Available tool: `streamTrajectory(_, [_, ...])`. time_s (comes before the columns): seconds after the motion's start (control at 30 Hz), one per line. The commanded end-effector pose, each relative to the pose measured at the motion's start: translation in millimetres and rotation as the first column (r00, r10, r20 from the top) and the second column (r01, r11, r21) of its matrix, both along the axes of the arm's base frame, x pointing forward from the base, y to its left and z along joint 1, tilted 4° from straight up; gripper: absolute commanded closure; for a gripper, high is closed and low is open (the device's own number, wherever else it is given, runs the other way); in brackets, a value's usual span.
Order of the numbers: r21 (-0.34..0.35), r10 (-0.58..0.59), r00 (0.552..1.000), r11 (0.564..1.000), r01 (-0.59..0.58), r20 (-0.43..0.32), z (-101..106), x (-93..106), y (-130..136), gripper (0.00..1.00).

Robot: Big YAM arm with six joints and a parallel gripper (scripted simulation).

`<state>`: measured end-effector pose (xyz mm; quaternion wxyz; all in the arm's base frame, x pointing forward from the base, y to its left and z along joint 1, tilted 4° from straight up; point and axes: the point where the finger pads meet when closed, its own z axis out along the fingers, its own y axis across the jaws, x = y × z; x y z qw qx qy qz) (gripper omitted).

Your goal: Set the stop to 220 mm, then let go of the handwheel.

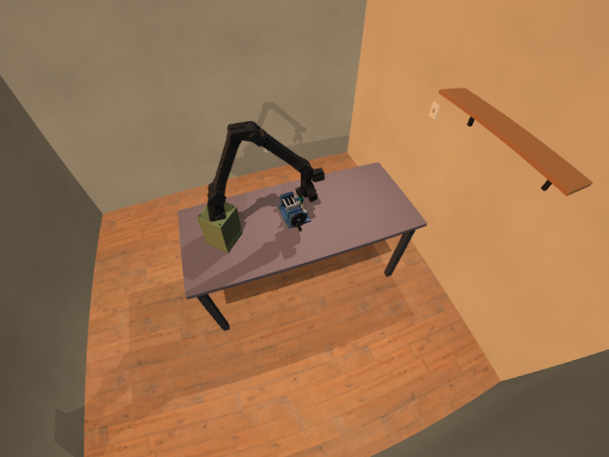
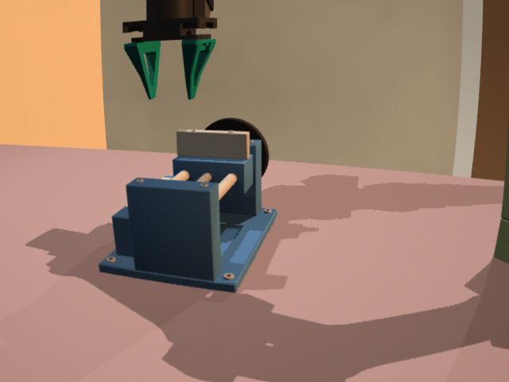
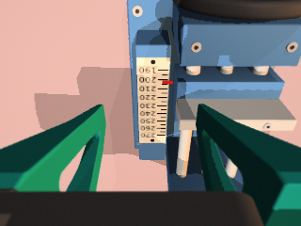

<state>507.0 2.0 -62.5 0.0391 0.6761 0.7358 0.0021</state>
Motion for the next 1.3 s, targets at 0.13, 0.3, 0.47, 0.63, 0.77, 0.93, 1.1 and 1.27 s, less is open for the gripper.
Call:
streamTrajectory(0.13, [0.0,-0.016,1.0,1.0,0.016,0.005,5,4.5,-2,0.47])
streamTrajectory(0.3, [0.0,-0.016,1.0,1.0,0.016,0.005,5,4.5,-2,0.47])
streamTrajectory(0.47, [0.0,-0.016,1.0,1.0,0.016,0.004,5,2.4,-3,0.47])
streamTrajectory(0.63, [-0.002,-0.004,0.999,1.0,0.004,0.043,16,-16.1,-43,0.47])
streamTrajectory(0.77, [-0.007,-0.003,0.999,1.0,0.004,0.041,15,-47.5,-89,0.47])
streamTrajectory(0.93, [-0.003,0.0,1.0,1.0,0.0,0.016,4,-60.3,-99,0.47])
streamTrajectory(1.1, [-0.009,0.02,0.999,1.0,-0.019,0.035,10,-49.6,-92,0.47])
streamTrajectory(1.27, [-0.004,-0.004,1.0,1.0,0.004,0.005,-13,-61.1,-102,0.47])
